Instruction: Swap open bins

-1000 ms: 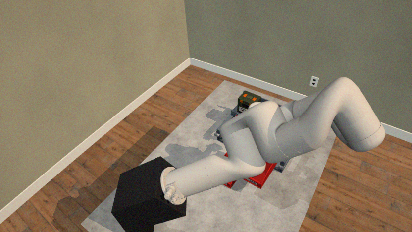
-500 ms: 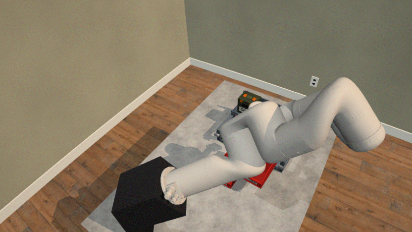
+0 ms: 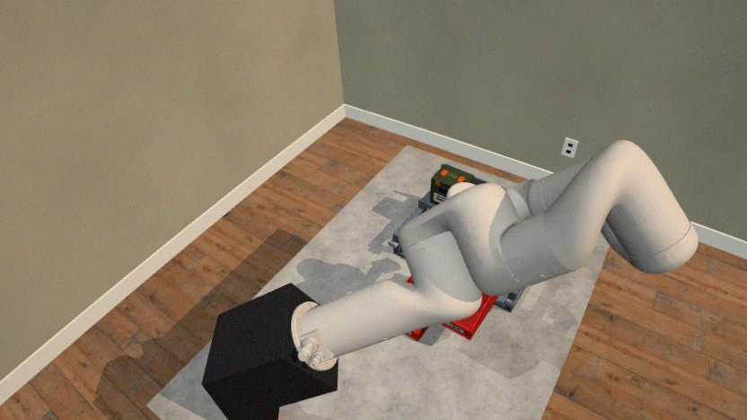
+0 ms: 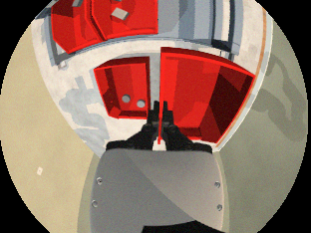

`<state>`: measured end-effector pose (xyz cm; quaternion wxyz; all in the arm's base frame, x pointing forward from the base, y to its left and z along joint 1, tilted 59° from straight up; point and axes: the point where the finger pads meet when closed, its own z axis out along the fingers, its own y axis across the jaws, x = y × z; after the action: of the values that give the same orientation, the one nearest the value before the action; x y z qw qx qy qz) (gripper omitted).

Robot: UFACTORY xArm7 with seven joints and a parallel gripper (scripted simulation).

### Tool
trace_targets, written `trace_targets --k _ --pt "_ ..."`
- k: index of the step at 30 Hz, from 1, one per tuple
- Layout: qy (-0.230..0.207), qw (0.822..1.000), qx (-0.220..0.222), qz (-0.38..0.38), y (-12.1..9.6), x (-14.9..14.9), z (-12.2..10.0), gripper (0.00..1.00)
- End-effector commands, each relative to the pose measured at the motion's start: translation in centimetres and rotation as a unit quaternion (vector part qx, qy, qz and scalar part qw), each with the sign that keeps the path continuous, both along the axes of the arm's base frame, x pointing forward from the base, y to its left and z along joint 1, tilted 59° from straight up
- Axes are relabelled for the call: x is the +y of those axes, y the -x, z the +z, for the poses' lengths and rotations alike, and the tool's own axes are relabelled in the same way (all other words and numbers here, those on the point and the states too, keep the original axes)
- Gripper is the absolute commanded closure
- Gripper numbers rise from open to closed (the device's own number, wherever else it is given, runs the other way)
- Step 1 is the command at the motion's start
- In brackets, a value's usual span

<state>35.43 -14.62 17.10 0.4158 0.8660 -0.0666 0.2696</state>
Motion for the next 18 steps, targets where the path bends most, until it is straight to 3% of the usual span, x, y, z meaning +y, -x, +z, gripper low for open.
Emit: trace_targets --k 1,9,11,18 --pt "0.000 1.000 0.000 0.001 -0.3 0.8 -0.8 1.00" --pt "0.000 1.000 0.000 0.001 -1.6 3.9 -4.4 1.00" --pt "0.000 1.000 0.000 0.001 -1.6 3.9 -4.4 1.00" --pt "0.000 1.000 0.000 0.001 -2.9 7.4 -8.5 1.00"
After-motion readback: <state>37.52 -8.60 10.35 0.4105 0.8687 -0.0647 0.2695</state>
